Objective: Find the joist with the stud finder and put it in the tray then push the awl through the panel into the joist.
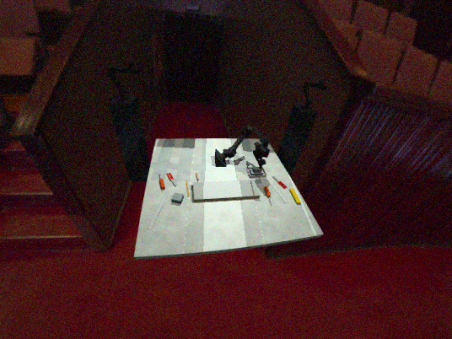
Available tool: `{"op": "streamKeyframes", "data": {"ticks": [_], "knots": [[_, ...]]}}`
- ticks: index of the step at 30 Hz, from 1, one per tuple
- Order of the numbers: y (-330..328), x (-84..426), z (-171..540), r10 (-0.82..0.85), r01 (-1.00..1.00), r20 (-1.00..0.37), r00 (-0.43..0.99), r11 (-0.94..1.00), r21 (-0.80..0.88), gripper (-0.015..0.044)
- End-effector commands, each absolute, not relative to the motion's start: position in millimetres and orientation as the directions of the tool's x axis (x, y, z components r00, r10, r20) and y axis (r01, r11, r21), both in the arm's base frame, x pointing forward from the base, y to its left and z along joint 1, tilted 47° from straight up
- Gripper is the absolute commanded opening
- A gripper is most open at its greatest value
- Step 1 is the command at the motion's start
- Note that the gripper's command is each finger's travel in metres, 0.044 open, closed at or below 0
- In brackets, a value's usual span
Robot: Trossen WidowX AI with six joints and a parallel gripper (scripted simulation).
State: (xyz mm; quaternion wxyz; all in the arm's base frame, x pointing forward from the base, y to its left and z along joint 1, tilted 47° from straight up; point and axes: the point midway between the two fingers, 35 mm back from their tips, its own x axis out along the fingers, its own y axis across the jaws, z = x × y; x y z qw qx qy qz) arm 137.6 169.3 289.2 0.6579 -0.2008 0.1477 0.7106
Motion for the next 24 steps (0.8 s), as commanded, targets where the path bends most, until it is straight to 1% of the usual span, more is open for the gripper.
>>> {"op": "streamKeyframes", "data": {"ticks": [1,7,11,17,21,24], "knots": [[160,172,269,0.848,-1.000,-0.531,-0.015,-0.009,0.013,0.0440],[109,253,208,0.763,-0.962,-0.643,0.066,0.220,0.162,0.0440],[66,285,167,0.713,-0.885,-0.694,0.099,0.382,0.266,0.0440],[22,303,126,0.671,-0.798,-0.735,0.101,0.496,0.343,0.0440],[-29,310,75,0.636,-0.697,-0.768,0.074,0.583,0.416,0.0440],[-67,304,34,0.622,-0.611,-0.782,0.043,0.636,0.472,0.0440]]}}
